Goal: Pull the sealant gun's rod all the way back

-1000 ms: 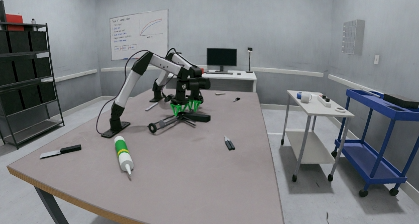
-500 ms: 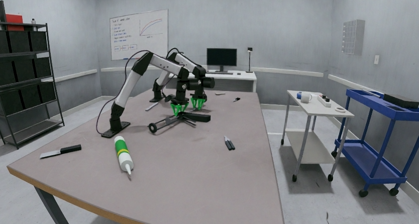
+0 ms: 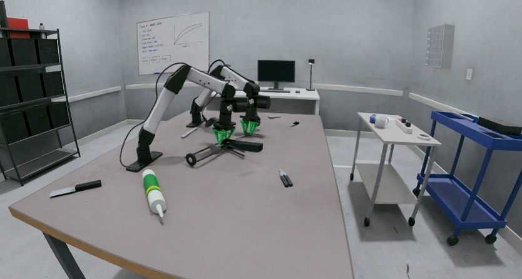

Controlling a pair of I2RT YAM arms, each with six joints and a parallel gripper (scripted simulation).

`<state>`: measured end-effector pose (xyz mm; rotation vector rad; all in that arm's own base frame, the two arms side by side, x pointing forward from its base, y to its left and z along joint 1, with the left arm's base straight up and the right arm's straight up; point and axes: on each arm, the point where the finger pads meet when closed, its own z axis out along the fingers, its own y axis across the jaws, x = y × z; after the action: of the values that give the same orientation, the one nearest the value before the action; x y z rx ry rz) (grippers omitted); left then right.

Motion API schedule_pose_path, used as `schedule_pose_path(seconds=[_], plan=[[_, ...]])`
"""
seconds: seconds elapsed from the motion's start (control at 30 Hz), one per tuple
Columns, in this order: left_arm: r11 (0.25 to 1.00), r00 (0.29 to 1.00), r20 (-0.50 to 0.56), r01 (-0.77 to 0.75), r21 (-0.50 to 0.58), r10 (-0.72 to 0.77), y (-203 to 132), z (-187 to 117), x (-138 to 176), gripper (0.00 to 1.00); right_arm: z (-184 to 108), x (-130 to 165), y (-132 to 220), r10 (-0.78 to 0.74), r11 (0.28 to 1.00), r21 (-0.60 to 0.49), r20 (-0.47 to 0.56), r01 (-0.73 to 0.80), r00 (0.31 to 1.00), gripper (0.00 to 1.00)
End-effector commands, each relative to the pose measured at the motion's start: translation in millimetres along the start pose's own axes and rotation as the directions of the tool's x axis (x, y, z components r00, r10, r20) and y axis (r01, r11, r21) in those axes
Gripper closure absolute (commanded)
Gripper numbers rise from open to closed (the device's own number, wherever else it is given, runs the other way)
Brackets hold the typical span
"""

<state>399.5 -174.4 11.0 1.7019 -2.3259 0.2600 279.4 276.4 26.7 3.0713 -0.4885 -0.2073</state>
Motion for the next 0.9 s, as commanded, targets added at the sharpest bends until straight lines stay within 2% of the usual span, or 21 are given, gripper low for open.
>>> schedule_pose_path(seconds=[0.0,0.07,0.37,0.4,0.5,0.57,0.63,0.87], plan=[[1.0,0.993,0.111,0.024,0.018,-0.026,-5.3,-15.0,-46.9,0.69,16.5,-6.2,51.7,0.041,0.973,-0.229,0.031,-0.033,0.999,0.48],[0.999,0.993,0.115,0.021,0.036,-0.025,-7.0,-22.9,-46.5,0.69,16.7,-6.3,52.8,0.049,0.971,-0.235,0.03,-0.041,0.998,0.48],[0.999,0.994,0.102,0.021,0.027,-0.024,-6.3,-19.5,-49.4,0.69,17.3,-4.5,49.6,0.053,0.975,-0.217,0.031,-0.045,0.998,0.48],[0.999,0.994,0.102,0.021,0.028,-0.023,-6.4,-19.8,-49.3,0.69,8.9,-4.3,47.8,0.05,0.98,-0.194,0.019,-0.046,0.999,0.48],[1.0,0.995,0.093,0.02,0.01,-0.021,-4.5,-15.1,-52.1,0.69,8.9,-4.3,47.8,0.05,0.98,-0.194,0.019,-0.046,0.999,0.48],[1.0,1.0,0.023,0.003,-0.002,-0.003,-3.1,-16.3,-50.3,0.69,16.4,-4.8,52.6,0.053,0.972,-0.229,0.03,-0.044,0.998,0.48],[1.0,0.999,-0.033,-0.012,-0.009,0.012,-1.9,-18.0,-49.8,0.69,8.7,-4.2,46.6,0.049,0.981,-0.189,0.019,-0.045,0.999,0.48],[1.0,0.999,-0.03,-0.018,0.012,0.019,-3.9,-26.7,-47.4,0.69,10.6,-6.7,44.8,0.035,0.984,-0.178,0.023,-0.03,0.999,0.48]])
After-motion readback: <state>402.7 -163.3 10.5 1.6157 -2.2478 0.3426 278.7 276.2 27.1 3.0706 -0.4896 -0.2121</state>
